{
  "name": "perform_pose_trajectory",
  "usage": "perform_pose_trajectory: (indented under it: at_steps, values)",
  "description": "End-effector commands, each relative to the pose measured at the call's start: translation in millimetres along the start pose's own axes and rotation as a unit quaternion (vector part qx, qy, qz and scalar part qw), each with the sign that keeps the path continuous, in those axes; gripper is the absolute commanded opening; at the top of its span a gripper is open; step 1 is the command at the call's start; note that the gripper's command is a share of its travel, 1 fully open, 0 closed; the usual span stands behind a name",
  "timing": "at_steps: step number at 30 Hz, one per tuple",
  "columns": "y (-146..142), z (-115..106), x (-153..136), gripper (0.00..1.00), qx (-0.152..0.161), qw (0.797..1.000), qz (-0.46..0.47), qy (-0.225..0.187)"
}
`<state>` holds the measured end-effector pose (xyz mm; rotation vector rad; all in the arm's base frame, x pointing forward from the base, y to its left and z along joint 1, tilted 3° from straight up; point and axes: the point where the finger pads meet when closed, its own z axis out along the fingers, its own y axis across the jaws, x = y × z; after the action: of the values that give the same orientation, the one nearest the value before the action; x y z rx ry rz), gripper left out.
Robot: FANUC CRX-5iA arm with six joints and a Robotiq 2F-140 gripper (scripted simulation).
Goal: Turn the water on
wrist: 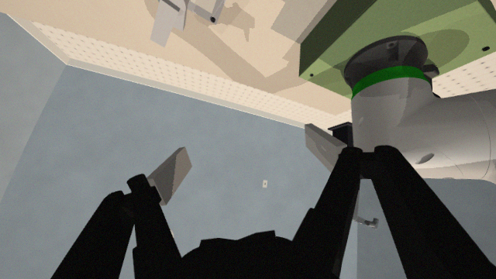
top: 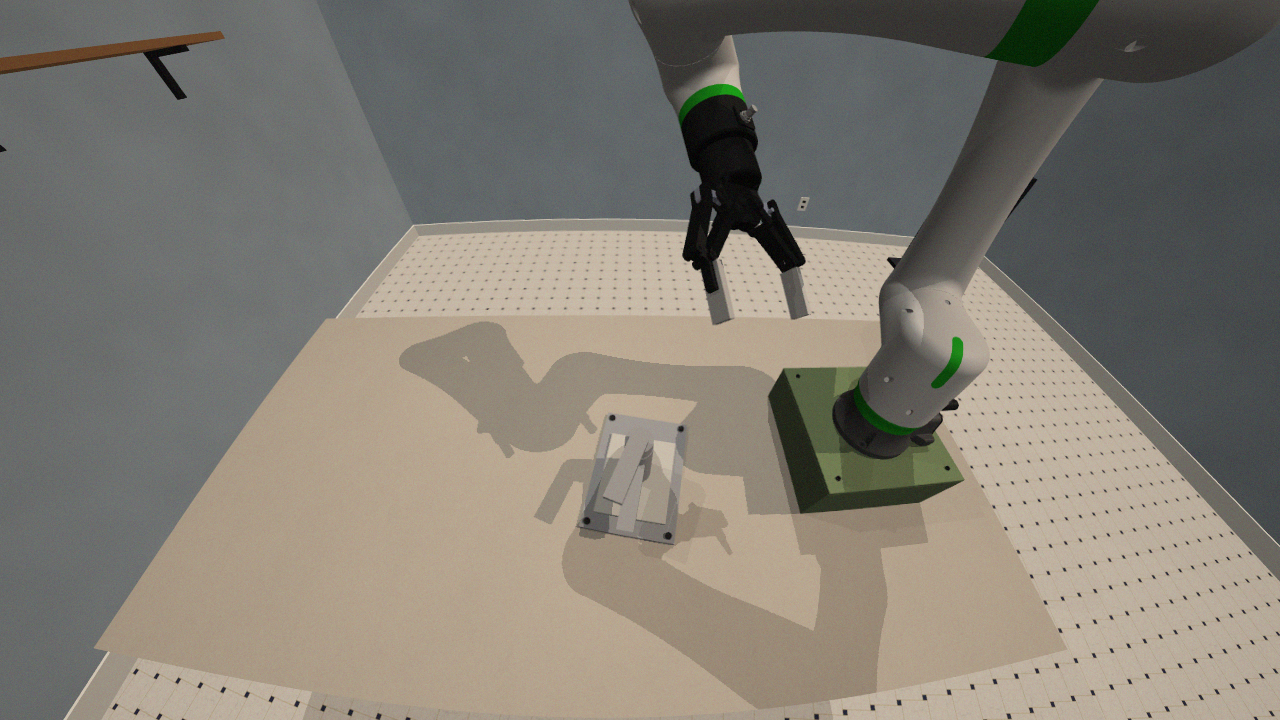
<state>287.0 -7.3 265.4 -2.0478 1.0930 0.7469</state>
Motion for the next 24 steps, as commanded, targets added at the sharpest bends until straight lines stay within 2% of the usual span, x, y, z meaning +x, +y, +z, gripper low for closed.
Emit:
perform_pose_trajectory:
  at_steps: [1, 19, 22, 24]
  values:
    - [-0.1, -0.1, 0.0, 1.00, 0.000, 1.000, 0.000, 0.000]
    - [-0.2, 0.5, 0.6, 1.00, -0.002, 1.000, -0.002, 0.001]
    - [-1.2, 7.4, 8.4, 1.00, -0.020, 0.999, -0.031, 0.012]
    - [-2.9, 17.4, 20.4, 1.00, -0.050, 0.995, -0.077, 0.028]
